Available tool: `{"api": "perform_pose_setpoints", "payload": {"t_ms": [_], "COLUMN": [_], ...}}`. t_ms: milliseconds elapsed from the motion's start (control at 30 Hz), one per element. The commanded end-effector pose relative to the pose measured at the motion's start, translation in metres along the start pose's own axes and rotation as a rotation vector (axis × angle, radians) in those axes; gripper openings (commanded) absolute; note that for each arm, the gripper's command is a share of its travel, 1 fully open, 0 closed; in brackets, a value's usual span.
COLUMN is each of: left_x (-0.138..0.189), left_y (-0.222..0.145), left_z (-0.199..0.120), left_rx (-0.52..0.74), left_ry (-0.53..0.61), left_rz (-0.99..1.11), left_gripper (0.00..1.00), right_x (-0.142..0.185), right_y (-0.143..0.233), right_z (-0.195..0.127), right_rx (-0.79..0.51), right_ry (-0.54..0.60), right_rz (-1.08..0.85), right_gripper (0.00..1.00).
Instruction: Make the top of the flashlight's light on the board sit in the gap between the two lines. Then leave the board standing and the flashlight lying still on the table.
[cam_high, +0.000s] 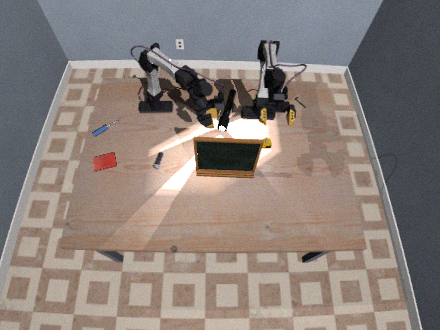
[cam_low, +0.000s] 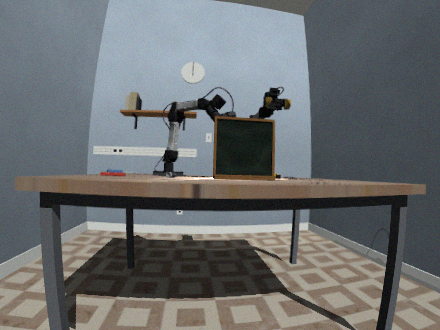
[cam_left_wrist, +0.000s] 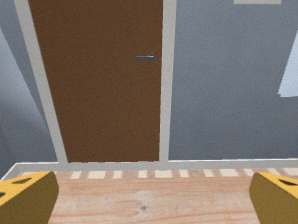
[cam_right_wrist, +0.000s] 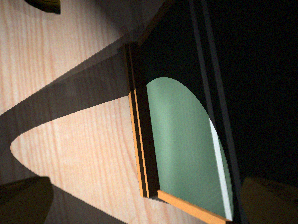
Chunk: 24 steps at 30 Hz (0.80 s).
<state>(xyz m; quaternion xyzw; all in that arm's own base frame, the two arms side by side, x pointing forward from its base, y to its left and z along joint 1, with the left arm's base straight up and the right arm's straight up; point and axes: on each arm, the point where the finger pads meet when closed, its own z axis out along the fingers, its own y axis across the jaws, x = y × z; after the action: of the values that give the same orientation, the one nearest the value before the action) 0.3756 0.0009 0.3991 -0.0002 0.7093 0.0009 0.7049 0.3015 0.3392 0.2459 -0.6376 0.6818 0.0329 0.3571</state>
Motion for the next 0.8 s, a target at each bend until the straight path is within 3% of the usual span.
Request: {"api": "perform_pose_setpoints", "payload": {"t_ms": [0,767], "left_x": [0.015,0.015], "left_y": [0.0,0.0], "left_z": [0.003,0.003], "left_rx": [0.002,0.002], "left_ry": [0.041,0.041], "left_rz": [-0.007,-0.007], "left_gripper": [1.0,1.0], "right_x": [-0.004,0.066], "right_y": [-0.026,-0.117], "right_z": [-0.021,-0.094], "right_rx": [0.096,0.41], "right_ry": [-0.083,-0.213], "right_rz": [0.097,0.471], "right_gripper": [1.0,1.0]}}
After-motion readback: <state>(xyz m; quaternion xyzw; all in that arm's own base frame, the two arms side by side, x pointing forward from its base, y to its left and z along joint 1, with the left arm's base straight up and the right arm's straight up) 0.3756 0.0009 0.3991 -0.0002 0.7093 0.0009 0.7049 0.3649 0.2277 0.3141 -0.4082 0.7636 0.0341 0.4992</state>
